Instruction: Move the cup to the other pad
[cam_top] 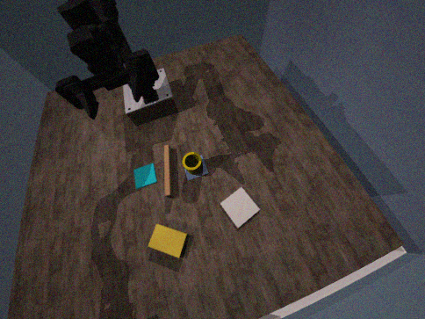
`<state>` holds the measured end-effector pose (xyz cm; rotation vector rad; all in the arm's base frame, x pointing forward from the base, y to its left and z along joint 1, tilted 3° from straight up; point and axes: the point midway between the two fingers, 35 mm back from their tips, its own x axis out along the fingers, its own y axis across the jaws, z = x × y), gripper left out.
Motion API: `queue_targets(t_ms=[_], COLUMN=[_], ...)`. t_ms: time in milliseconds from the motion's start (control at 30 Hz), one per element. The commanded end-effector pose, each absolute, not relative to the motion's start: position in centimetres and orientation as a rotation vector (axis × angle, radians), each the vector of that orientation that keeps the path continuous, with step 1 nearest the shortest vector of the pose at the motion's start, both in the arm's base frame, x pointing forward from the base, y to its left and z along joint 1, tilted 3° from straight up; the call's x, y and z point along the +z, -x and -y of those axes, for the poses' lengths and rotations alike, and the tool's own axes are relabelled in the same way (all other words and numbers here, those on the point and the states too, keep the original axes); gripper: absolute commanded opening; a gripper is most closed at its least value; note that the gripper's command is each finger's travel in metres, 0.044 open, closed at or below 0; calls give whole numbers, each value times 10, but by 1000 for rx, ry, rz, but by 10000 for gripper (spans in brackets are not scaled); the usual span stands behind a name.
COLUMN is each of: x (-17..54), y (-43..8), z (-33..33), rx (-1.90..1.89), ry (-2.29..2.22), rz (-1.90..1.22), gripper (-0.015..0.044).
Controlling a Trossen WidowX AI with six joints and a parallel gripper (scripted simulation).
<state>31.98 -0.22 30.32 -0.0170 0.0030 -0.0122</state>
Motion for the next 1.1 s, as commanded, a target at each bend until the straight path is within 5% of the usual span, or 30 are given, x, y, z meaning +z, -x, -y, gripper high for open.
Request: queue_targets(t_ms=[0, 267, 667, 1067], x=[301, 200, 48, 32], y=[-321, -367, -340, -331], z=[2, -26, -60, -57], rx=[-11, -75, -750, -875], ry=[6, -423, -825, -835], rz=[-15, -559, -1298, -1356], gripper=[374, 166, 166, 166])
